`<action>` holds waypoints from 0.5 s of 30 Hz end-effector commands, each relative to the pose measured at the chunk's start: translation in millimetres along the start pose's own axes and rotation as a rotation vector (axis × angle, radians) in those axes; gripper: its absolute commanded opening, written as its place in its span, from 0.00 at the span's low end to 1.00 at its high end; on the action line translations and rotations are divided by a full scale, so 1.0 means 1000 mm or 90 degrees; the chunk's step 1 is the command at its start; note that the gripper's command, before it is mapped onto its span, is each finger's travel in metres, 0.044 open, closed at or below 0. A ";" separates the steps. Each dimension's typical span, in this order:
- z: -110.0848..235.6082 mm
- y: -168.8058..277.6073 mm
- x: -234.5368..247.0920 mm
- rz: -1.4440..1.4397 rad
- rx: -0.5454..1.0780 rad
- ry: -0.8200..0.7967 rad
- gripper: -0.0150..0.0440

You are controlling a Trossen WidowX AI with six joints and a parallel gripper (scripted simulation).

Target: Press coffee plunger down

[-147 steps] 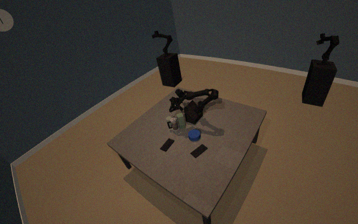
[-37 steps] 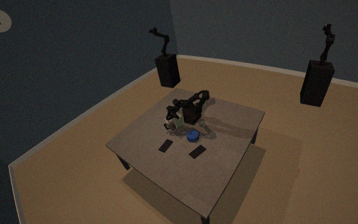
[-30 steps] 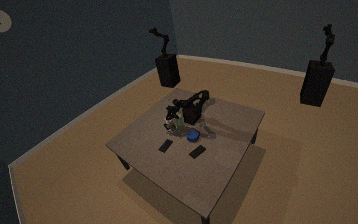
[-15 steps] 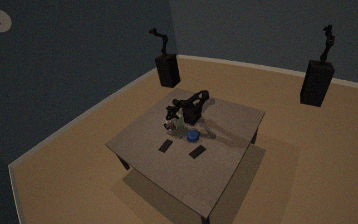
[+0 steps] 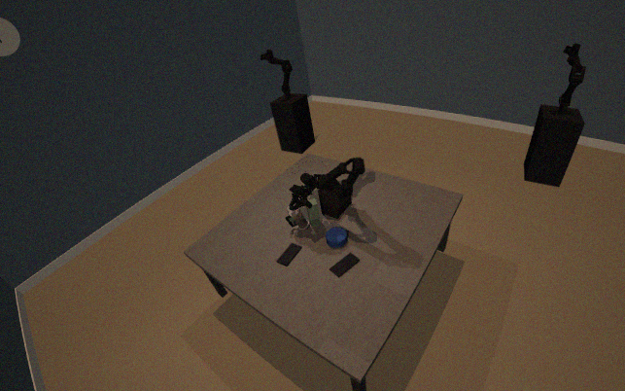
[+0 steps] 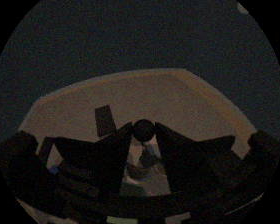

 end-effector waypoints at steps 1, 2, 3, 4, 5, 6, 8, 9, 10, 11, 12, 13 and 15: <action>-0.003 0.004 0.000 -0.007 0.012 -0.004 0.45; -0.003 0.004 0.000 -0.007 0.012 -0.004 0.45; -0.002 0.003 0.000 -0.007 0.012 -0.004 0.45; -0.003 0.003 0.000 -0.007 0.012 -0.004 0.45; -0.003 0.004 0.000 -0.007 0.012 -0.004 0.45; -0.003 0.004 0.000 -0.007 0.011 -0.004 0.45; -0.003 0.004 0.000 -0.007 0.011 -0.004 0.45; -0.001 0.000 0.000 0.000 0.001 0.000 0.45; -0.001 0.000 0.000 0.000 0.001 0.000 0.45; -0.001 0.000 0.000 0.000 0.001 0.000 0.45; -0.001 0.000 0.000 0.000 0.001 0.000 0.45; -0.001 0.000 0.000 0.000 0.001 0.000 0.45; -0.001 0.000 0.000 0.000 0.001 0.000 0.45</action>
Point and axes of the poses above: the point midway between the two fingers, 35 mm back from their tips, its own z axis back along the fingers, its own x axis across the jaws, y = z × x, the point moved 6 cm from there along z, back along the fingers, and after that the axes turned 6 degrees about z, right-handed, at the moved point
